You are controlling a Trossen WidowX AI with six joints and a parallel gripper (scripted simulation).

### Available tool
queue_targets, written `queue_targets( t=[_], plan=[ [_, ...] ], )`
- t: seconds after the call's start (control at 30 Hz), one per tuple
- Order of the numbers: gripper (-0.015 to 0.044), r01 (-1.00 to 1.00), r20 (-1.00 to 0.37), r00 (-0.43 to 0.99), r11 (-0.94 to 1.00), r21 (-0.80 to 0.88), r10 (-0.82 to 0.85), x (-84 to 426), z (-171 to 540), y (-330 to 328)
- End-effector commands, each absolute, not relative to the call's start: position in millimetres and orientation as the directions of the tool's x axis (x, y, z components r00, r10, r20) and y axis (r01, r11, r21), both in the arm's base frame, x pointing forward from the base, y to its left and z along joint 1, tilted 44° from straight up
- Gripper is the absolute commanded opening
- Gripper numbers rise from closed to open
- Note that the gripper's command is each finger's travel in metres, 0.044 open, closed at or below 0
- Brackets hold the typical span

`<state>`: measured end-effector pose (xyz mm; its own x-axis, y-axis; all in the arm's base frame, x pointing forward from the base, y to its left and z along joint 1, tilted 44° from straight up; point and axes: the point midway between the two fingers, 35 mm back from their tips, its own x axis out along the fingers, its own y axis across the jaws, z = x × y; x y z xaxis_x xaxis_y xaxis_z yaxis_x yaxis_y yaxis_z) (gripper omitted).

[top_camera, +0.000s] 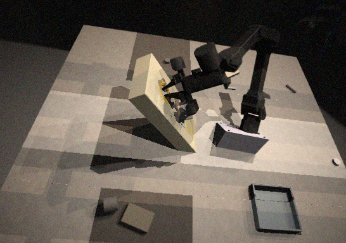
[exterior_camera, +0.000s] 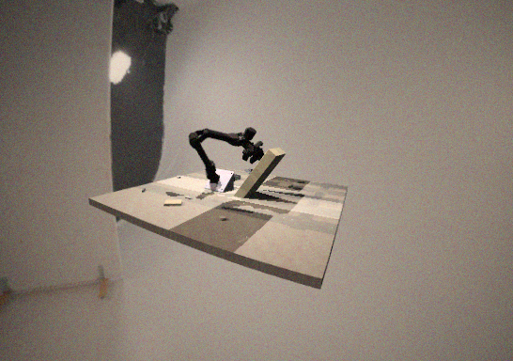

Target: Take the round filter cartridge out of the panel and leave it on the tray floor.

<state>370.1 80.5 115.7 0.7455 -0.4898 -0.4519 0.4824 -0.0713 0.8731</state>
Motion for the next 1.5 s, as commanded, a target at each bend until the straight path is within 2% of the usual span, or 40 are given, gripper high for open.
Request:
queue_targets(
  t=[0.0,0.4,0.83,1.4,1.47],
  plan=[
    [0.0000,0.540,-0.458,0.741,0.031,0.841,-0.491,374.0,112.9,76.4],
    [0.0000,0.655,-0.458,0.741,0.379,0.653,-0.491,374.6,112.5,75.9],
    [0.0000,0.653,-0.458,0.741,0.684,0.323,-0.491,375.0,112.3,75.7],
    [0.0000,0.457,-0.458,0.741,0.869,-0.191,-0.491,375.3,112.2,75.5],
    [0.0000,0.467,-0.458,0.741,0.867,-0.174,-0.491,375.5,112.1,75.3]
  ],
)
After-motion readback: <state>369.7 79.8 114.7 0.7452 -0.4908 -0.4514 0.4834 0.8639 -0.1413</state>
